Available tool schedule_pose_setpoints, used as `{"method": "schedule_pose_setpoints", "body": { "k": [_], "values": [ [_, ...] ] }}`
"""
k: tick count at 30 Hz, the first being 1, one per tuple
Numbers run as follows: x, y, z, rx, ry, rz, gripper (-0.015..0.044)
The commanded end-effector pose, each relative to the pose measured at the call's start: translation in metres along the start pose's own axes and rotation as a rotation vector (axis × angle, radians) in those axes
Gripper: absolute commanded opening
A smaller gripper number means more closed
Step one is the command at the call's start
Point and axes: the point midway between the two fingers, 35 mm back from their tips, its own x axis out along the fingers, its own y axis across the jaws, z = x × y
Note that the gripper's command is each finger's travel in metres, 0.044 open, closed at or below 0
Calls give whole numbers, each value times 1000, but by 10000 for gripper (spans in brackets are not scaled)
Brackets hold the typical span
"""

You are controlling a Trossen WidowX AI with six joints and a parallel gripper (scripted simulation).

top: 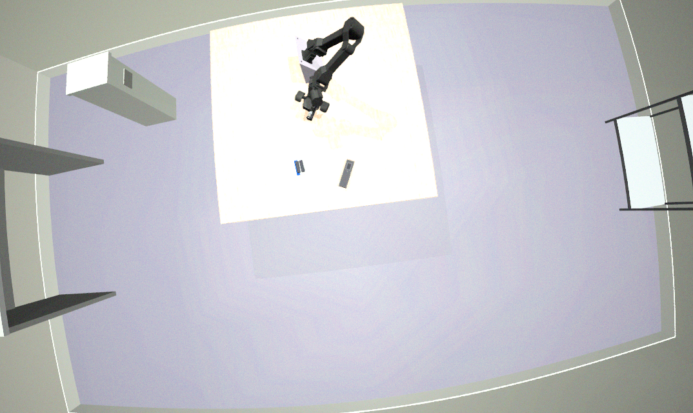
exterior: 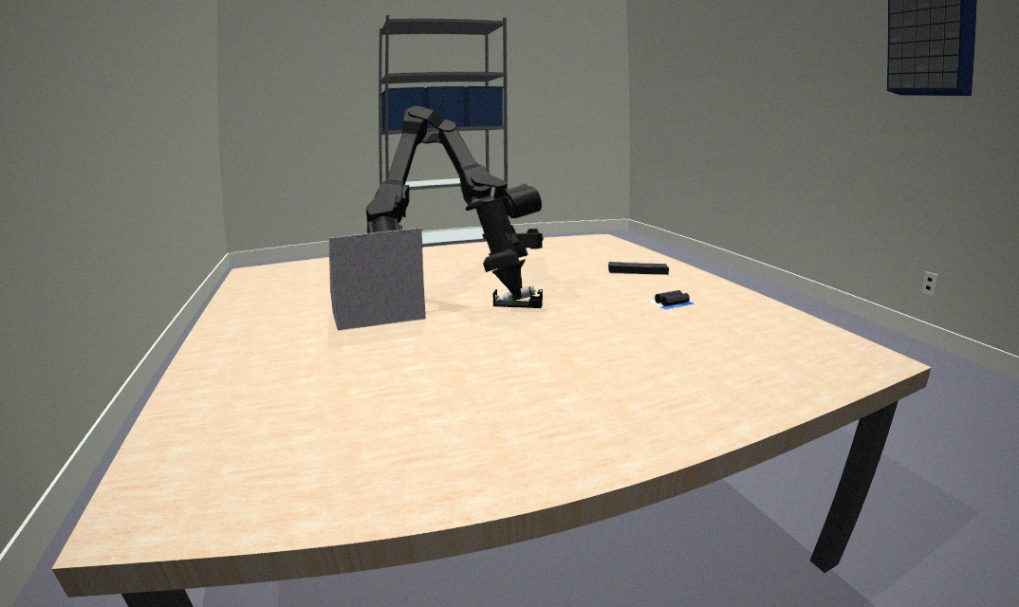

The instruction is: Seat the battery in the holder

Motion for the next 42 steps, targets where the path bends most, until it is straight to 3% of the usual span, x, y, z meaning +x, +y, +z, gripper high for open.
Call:
{"method": "schedule_pose_setpoints", "body": {
  "k": [1, 42],
  "values": [
    [3, -4, -5, 2, 50, -12, 64],
    [5, 4, -2, -27, 272, -25, 64]
  ]
}}
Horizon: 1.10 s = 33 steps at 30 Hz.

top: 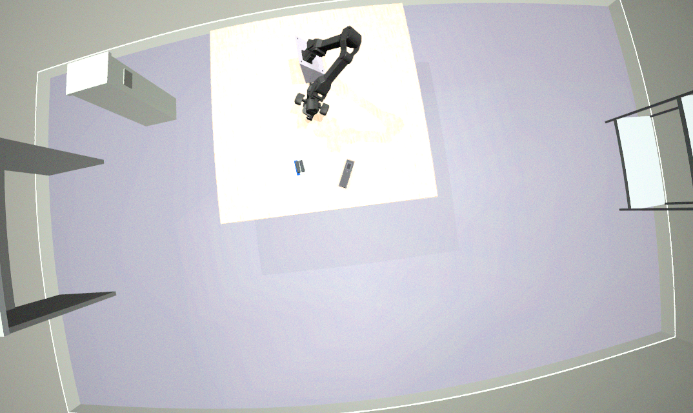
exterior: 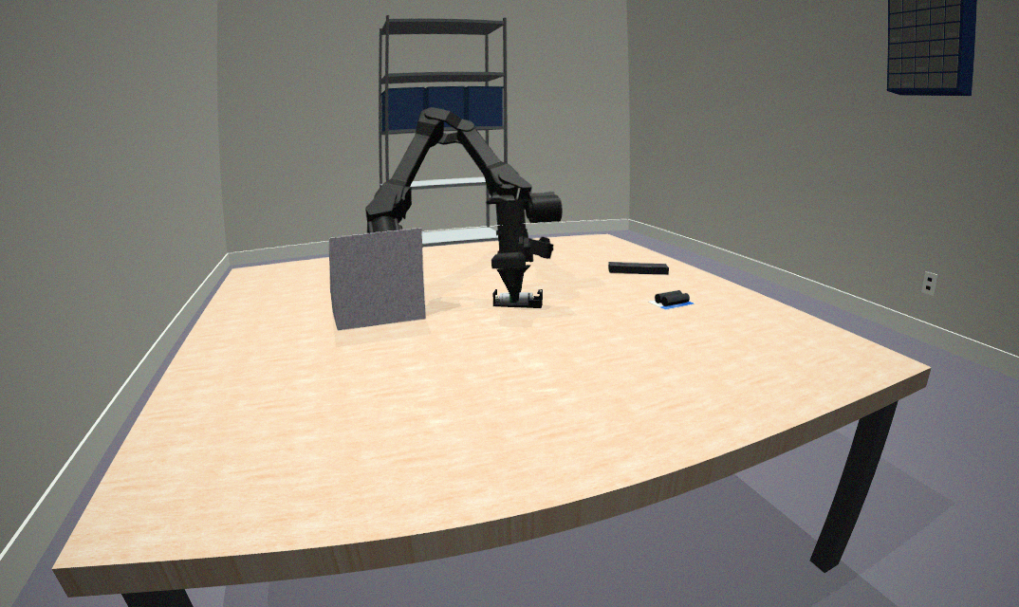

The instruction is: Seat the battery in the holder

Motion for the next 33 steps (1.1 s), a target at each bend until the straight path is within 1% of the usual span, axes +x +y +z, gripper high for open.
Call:
{"method": "schedule_pose_setpoints", "body": {
  "k": [1, 33],
  "values": [
    [1, 1, -2, 0, 34, 2, 64],
    [2, 2, 15, -3, 46, -5, 64]
  ]
}}
